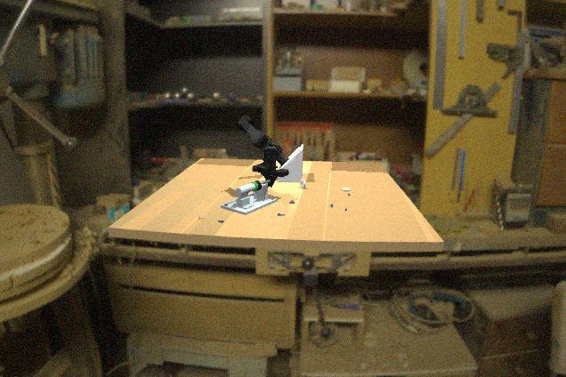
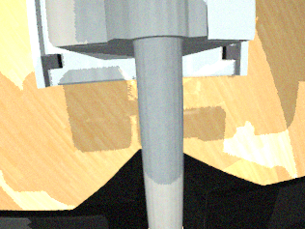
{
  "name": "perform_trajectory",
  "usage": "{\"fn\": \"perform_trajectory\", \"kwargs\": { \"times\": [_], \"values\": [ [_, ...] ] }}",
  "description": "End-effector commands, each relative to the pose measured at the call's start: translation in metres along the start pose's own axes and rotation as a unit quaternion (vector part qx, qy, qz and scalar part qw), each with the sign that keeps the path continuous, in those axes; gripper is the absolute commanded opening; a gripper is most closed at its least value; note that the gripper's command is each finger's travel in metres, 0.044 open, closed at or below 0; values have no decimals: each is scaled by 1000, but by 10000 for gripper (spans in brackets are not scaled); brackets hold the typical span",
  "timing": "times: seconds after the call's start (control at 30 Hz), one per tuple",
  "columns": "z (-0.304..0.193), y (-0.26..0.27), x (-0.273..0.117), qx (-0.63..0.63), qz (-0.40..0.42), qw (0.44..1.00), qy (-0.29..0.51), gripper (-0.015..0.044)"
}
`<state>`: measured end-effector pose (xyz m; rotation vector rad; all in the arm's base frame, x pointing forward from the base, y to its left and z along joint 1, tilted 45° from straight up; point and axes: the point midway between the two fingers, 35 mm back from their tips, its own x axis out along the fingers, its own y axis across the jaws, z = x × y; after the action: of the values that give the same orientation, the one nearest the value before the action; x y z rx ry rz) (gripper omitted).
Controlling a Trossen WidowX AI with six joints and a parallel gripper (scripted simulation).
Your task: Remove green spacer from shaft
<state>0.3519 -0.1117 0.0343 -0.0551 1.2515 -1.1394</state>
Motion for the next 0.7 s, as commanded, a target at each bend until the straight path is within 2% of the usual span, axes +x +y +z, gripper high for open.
{"fn": "perform_trajectory", "kwargs": {
  "times": [0.0, 0.67],
  "values": [
    [-1, 0, 0, 1, 0, 1000, 1, 0],
    [-3, 0, 0, 1, 0, 1000, 1, 0]
  ]
}}
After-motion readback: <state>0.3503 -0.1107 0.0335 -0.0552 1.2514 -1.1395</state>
